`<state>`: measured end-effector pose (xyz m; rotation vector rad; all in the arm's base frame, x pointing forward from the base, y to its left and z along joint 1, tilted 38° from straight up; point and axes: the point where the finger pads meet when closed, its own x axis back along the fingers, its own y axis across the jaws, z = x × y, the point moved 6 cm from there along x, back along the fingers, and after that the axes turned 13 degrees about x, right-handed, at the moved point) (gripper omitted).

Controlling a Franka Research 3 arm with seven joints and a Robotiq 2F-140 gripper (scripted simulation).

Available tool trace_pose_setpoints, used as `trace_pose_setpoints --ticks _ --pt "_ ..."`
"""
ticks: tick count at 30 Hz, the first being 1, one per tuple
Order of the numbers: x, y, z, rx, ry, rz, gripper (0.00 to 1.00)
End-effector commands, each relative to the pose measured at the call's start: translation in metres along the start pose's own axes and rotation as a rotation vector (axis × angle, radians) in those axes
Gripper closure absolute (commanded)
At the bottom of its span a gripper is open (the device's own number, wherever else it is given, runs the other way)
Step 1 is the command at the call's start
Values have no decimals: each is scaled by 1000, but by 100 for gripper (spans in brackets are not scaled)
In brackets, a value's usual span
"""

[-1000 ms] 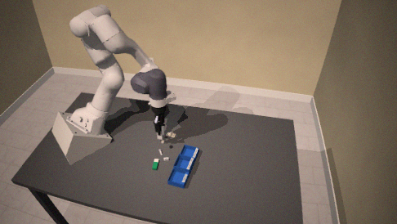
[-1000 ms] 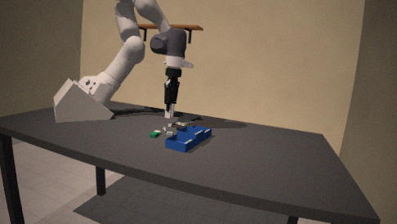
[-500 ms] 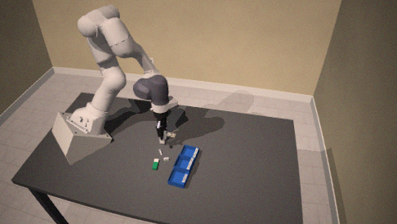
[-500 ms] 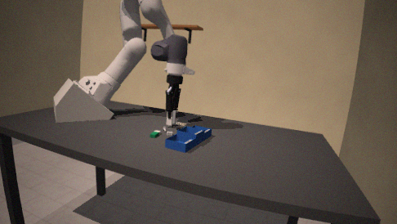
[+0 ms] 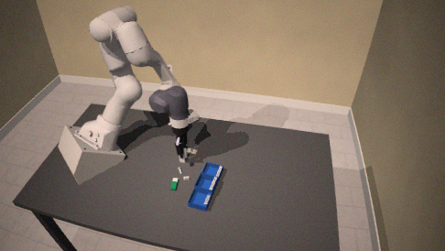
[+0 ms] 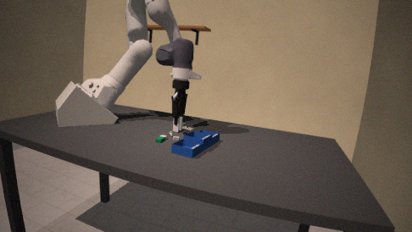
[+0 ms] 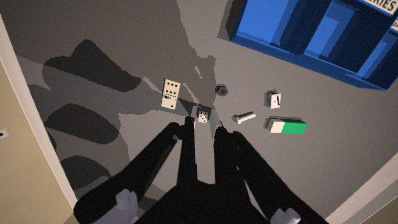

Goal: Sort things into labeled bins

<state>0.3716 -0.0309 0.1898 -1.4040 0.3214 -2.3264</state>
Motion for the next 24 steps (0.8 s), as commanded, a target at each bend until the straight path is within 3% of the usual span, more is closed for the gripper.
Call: trace_pose_setpoints --ticks 1,20,21,24 --pt "0 1 0 4 8 -4 81" --pt "0 -1 -3 4 8 -4 81" --pt "0 -1 -3 4 8 -4 93" --pt "0 -1 -3 4 8 -4 93"
